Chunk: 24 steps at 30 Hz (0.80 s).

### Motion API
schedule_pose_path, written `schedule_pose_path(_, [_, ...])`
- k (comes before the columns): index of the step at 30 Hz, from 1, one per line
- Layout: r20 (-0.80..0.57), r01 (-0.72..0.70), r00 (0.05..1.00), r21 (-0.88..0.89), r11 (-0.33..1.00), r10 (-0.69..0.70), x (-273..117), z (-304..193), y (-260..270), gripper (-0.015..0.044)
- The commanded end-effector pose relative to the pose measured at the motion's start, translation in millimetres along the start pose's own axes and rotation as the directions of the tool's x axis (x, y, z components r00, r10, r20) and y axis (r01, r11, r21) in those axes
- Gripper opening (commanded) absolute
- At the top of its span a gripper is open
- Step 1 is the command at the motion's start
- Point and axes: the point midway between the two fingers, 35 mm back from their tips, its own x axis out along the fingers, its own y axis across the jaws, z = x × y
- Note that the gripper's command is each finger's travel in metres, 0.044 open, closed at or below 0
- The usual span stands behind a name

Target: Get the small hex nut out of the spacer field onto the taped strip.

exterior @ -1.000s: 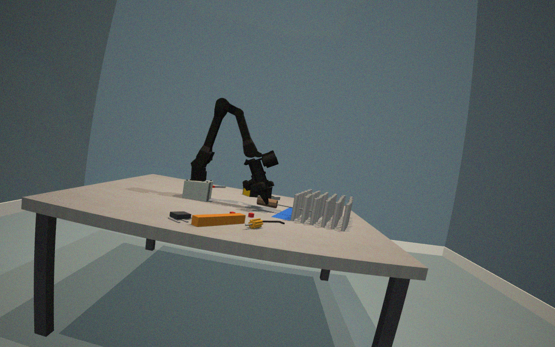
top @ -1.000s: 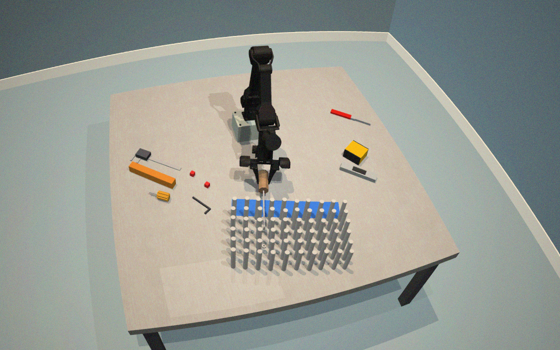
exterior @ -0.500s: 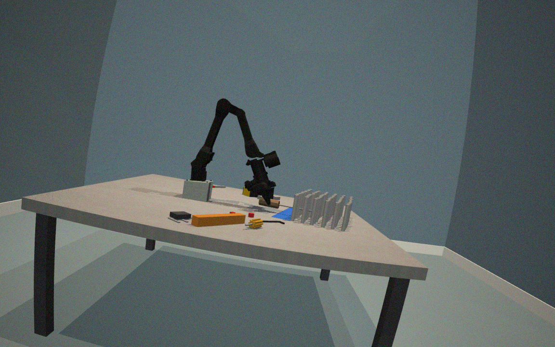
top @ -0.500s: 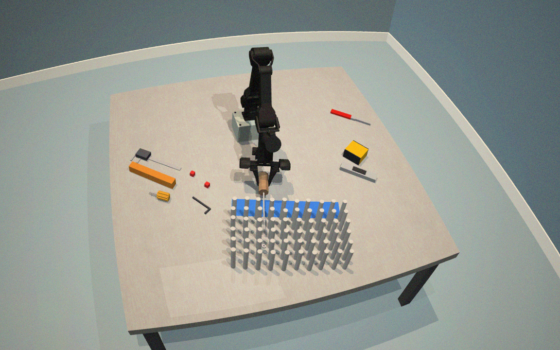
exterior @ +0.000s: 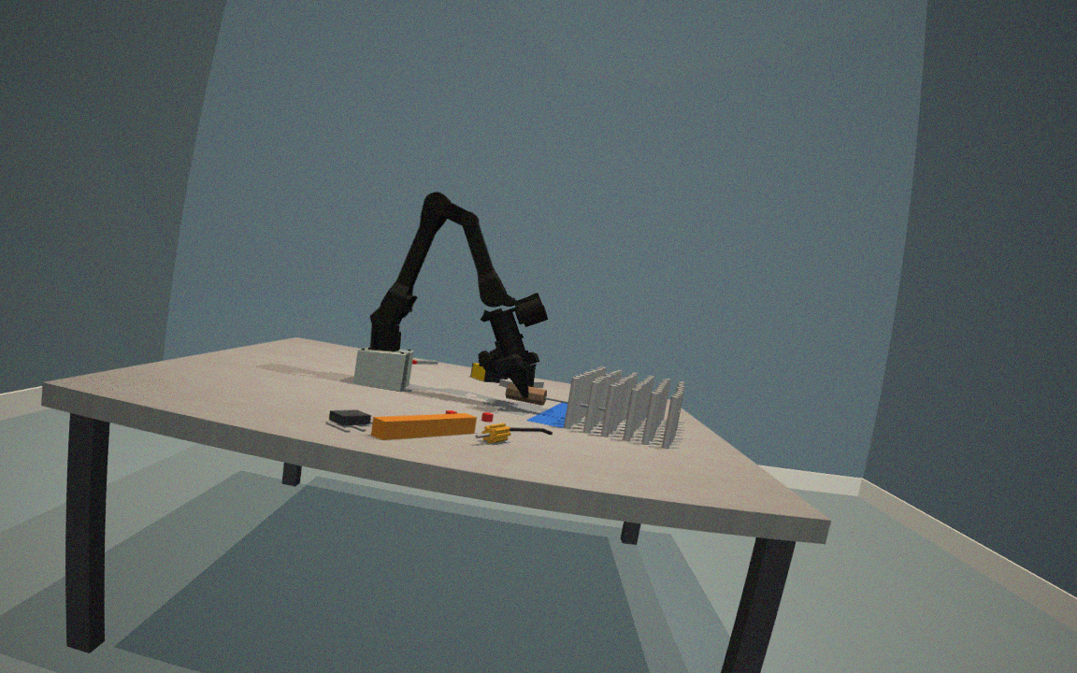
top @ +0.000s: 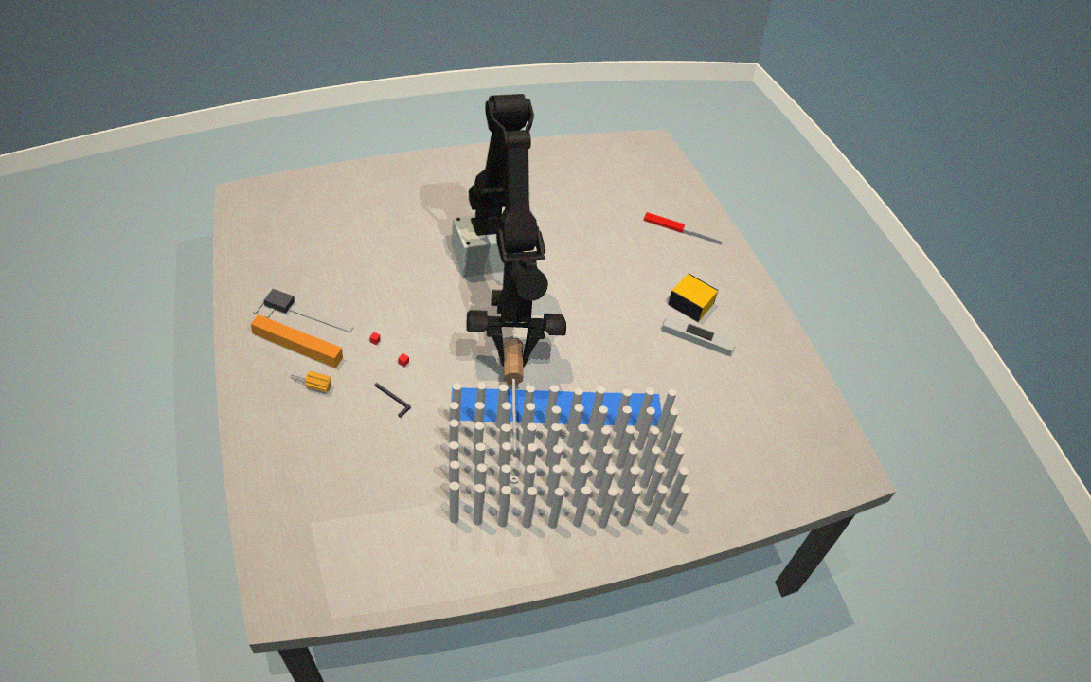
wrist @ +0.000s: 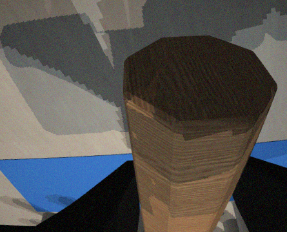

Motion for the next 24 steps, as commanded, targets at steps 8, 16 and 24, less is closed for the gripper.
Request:
schedule_pose_path(8, [0.001, 0.004, 1.000, -0.004, 1.000, -0.004, 5, -7, -1, 0.0000])
schedule_pose_path(16, [0.001, 0.004, 1.000, -0.004, 1.000, -0.004, 7, -12, -1, 0.0000])
schedule_pose_path(24, [0.000, 0.004, 1.000, -0.004, 1.000, -0.004, 10, -16, -1, 0.0000])
